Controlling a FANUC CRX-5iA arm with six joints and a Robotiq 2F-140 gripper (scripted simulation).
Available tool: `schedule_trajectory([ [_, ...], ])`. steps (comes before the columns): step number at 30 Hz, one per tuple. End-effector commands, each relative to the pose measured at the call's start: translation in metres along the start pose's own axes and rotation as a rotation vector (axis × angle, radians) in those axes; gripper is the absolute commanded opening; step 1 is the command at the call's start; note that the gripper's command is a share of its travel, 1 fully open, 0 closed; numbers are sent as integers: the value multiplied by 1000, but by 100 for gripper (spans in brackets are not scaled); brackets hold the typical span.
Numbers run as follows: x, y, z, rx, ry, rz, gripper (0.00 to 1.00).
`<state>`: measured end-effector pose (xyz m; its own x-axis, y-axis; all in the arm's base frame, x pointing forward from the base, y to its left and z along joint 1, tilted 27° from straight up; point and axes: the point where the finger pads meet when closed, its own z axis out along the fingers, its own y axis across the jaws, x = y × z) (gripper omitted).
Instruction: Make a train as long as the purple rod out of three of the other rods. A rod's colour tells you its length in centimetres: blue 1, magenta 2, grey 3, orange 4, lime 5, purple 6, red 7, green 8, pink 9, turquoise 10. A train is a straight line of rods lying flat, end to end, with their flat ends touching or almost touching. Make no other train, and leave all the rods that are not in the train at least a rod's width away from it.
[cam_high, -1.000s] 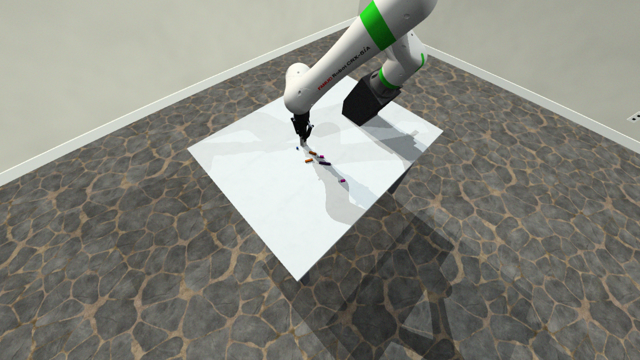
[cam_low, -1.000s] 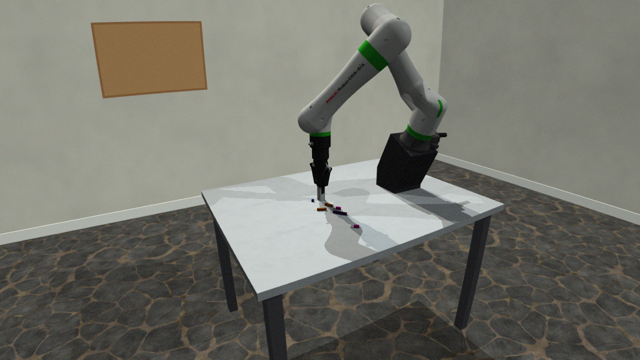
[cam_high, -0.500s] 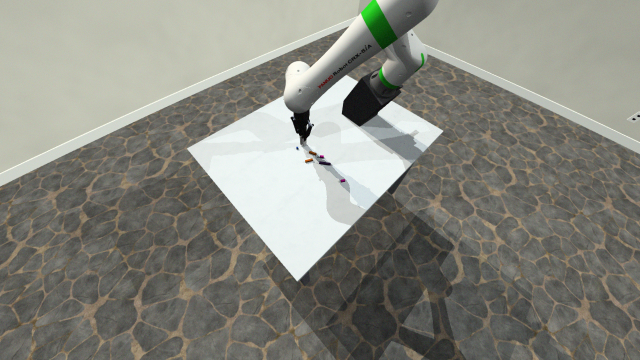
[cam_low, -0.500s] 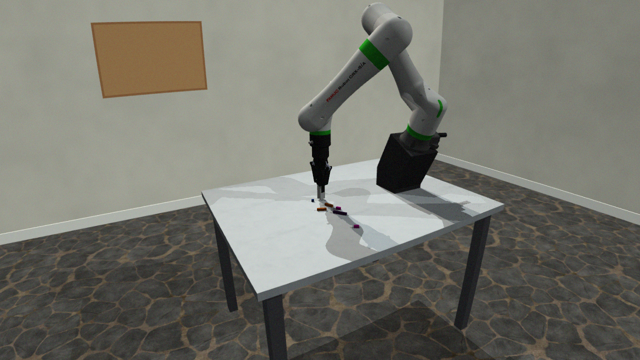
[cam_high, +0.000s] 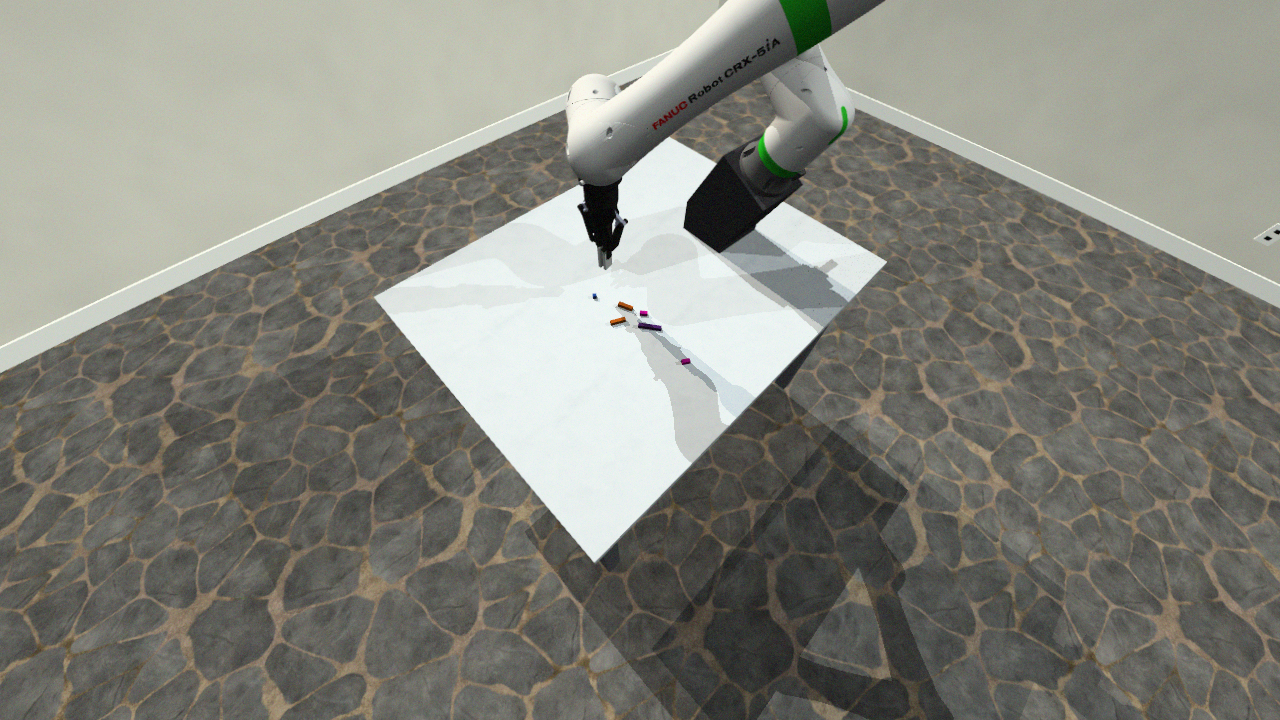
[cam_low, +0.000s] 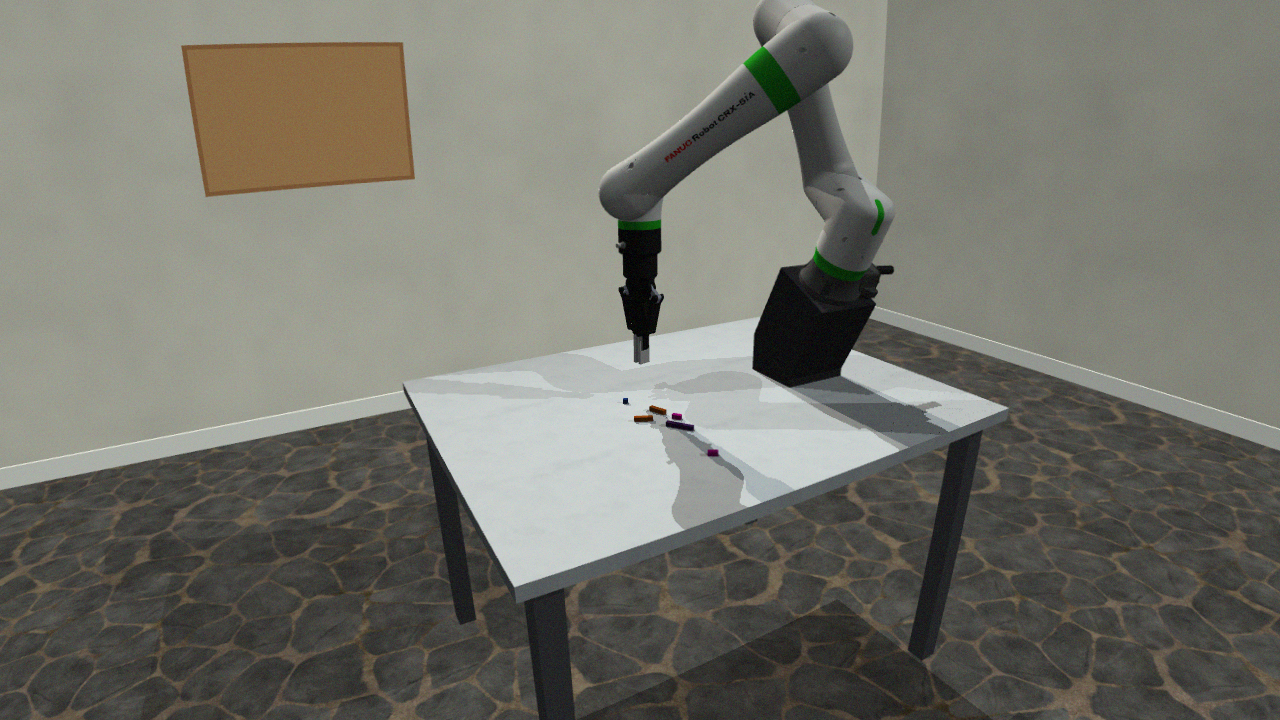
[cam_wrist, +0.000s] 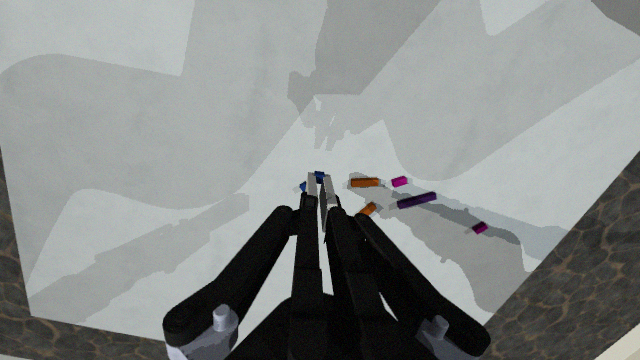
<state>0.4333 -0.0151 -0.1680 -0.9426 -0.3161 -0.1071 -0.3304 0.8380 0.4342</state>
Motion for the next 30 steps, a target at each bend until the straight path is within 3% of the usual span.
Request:
schedule_trajectory([
  [1, 0, 0, -5, 0, 0, 0, 3],
  [13, -2, 0, -9, 0, -1, -26, 3],
  [30, -58, 5, -9, 0, 0, -713, 3],
])
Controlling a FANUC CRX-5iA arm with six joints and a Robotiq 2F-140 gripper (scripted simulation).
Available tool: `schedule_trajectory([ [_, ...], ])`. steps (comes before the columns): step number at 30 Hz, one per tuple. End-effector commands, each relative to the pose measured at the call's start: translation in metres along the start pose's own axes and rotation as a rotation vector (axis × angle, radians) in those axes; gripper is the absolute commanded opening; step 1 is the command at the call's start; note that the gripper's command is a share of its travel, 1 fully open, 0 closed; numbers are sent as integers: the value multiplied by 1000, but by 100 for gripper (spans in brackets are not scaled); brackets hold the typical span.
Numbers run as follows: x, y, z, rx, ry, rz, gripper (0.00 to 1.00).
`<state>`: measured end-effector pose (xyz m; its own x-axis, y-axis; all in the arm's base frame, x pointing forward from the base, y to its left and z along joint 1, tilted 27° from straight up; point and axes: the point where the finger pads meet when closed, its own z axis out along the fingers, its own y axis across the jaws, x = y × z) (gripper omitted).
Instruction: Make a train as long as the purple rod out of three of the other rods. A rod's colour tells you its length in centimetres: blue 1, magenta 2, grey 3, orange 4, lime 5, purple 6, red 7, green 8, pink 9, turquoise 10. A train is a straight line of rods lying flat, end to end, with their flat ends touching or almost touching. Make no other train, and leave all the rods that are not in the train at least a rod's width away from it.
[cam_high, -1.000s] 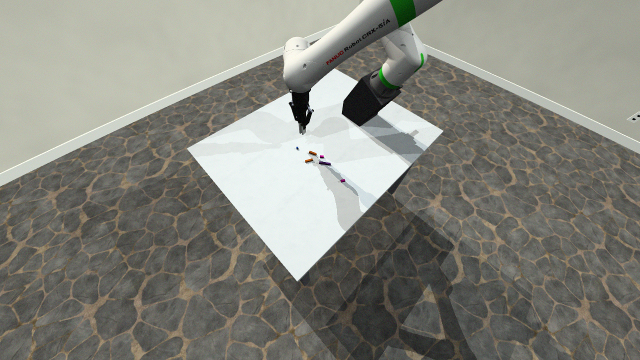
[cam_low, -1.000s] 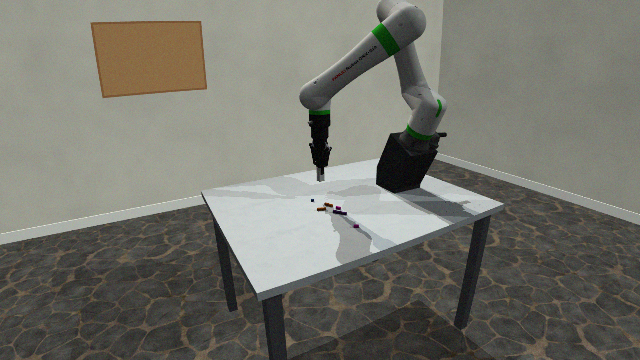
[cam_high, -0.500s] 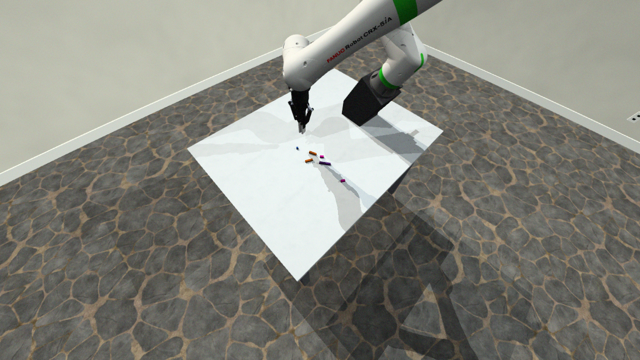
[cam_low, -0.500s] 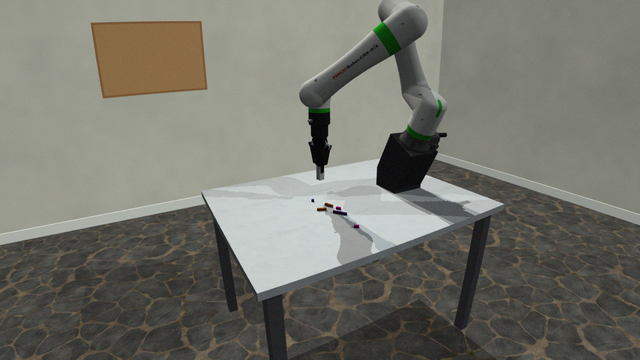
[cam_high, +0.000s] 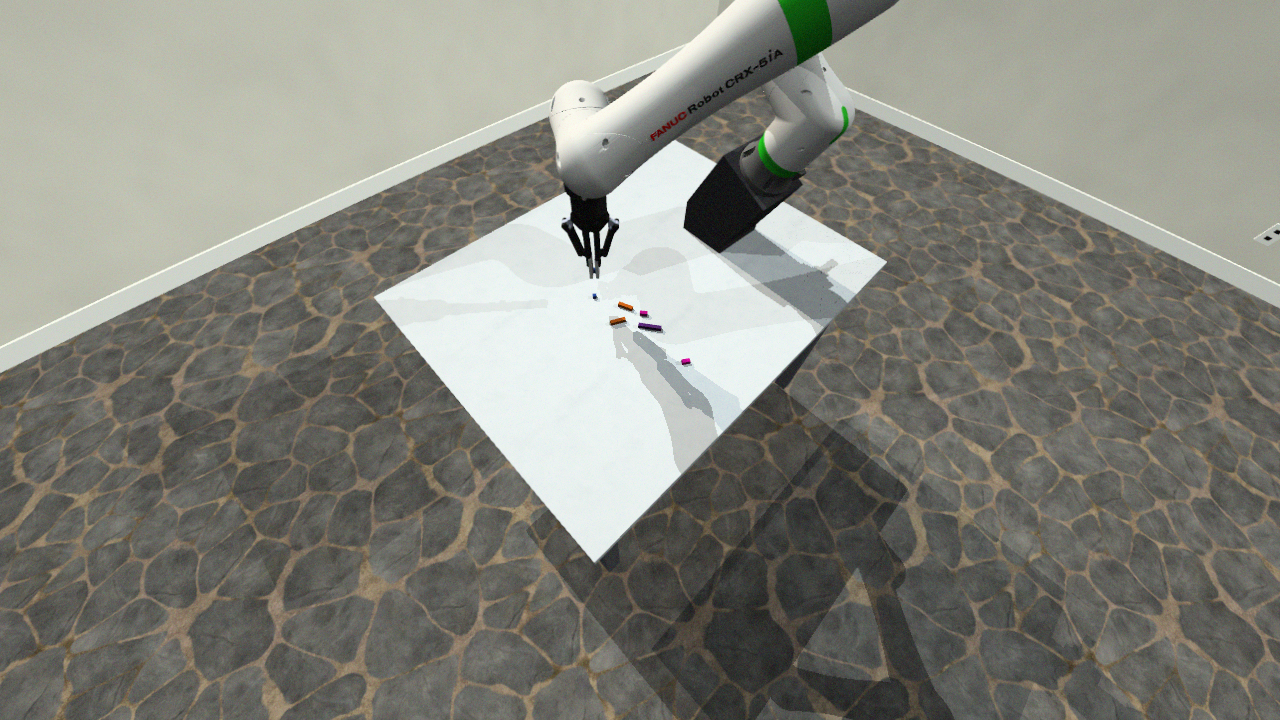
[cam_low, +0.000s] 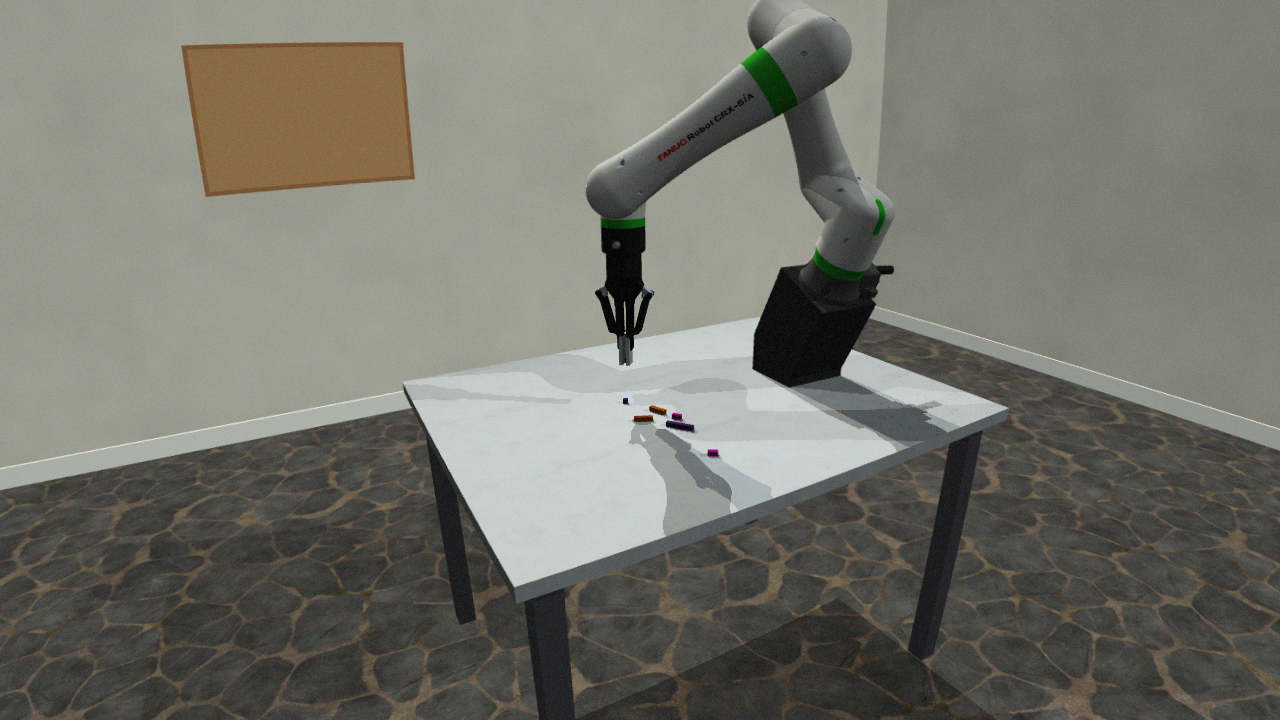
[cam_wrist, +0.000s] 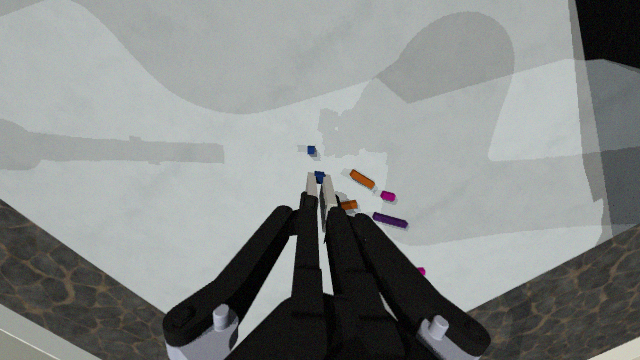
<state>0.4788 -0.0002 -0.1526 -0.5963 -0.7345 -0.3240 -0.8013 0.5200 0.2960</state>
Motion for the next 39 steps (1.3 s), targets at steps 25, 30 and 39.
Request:
schedule_trajectory([
  [25, -9, -5, 13, -4, -9, -129, 3],
  [30, -9, -5, 32, -4, -9, -129, 3],
  [39, -9, -5, 63, -4, -9, -129, 3],
])
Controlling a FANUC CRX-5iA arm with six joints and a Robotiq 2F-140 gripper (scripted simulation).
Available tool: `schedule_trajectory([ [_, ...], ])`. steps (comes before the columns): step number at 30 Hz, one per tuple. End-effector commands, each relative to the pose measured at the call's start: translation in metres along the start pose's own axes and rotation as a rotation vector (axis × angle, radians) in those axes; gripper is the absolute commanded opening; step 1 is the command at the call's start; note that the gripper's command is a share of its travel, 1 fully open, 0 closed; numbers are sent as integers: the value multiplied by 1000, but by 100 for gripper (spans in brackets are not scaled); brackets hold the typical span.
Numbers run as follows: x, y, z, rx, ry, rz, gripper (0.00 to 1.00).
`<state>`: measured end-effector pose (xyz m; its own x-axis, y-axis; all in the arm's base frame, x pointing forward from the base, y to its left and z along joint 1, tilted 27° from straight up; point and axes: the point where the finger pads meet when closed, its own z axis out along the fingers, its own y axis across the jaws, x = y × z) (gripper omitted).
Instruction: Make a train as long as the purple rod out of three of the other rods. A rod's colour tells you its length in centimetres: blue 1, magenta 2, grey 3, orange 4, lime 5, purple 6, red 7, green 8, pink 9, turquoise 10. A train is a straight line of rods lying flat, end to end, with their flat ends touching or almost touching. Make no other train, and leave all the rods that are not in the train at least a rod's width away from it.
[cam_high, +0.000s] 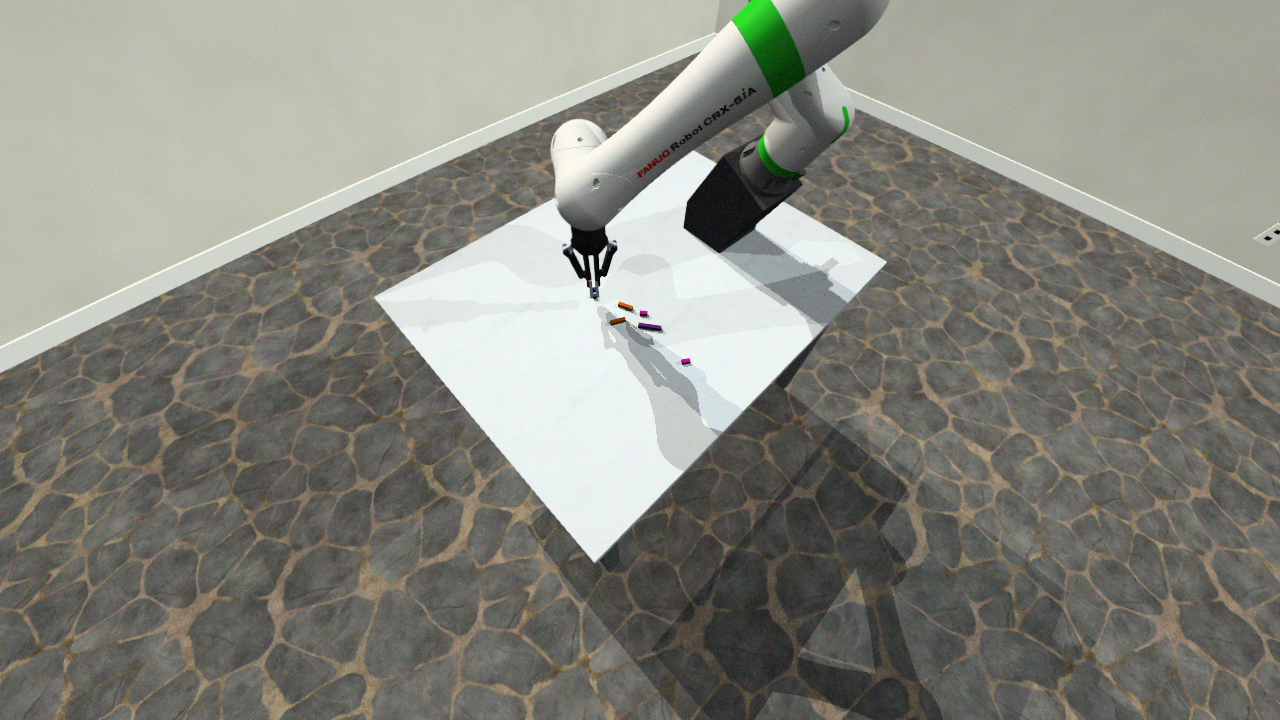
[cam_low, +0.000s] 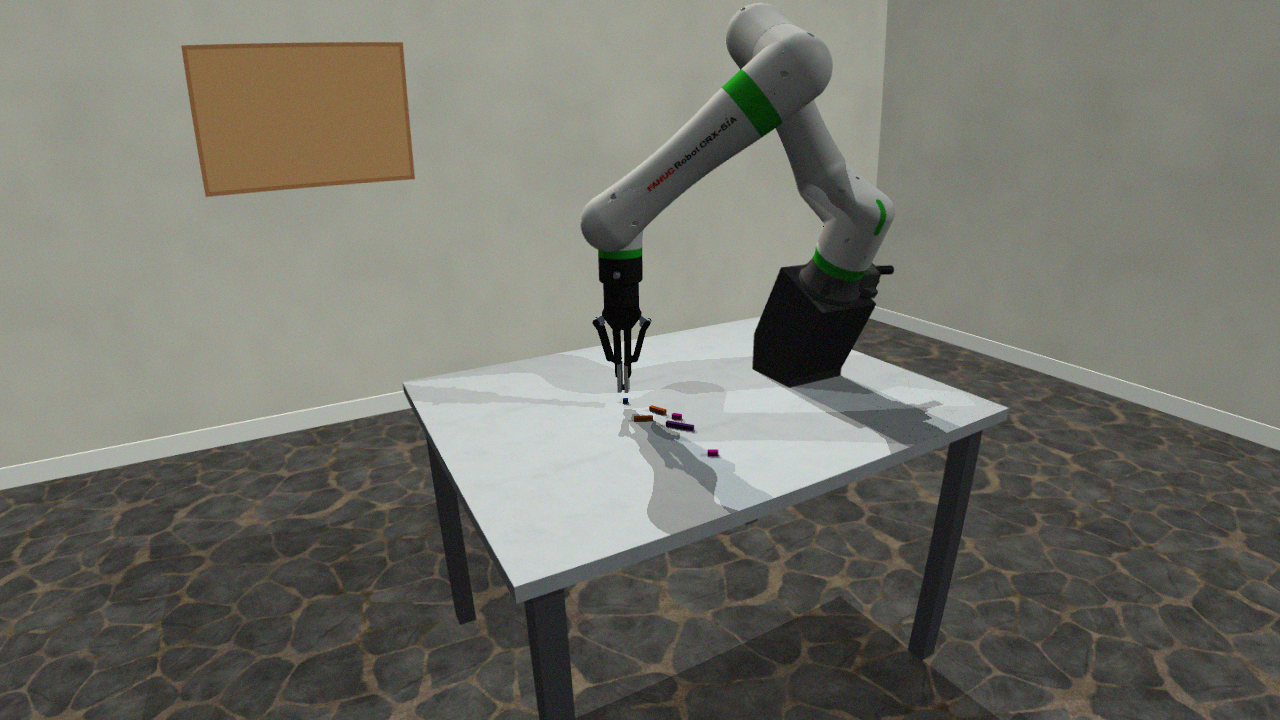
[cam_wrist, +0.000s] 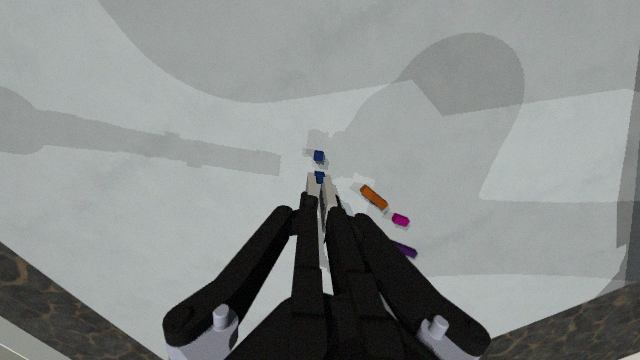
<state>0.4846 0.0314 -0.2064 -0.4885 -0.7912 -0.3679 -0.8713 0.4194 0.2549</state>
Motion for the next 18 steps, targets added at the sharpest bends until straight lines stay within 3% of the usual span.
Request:
schedule_trajectory([
  [1, 0, 0, 5, 0, 0, 0, 3],
  [8, 0, -1, 23, 0, 0, 0, 3],
  [18, 0, -1, 26, 0, 0, 0, 3],
])
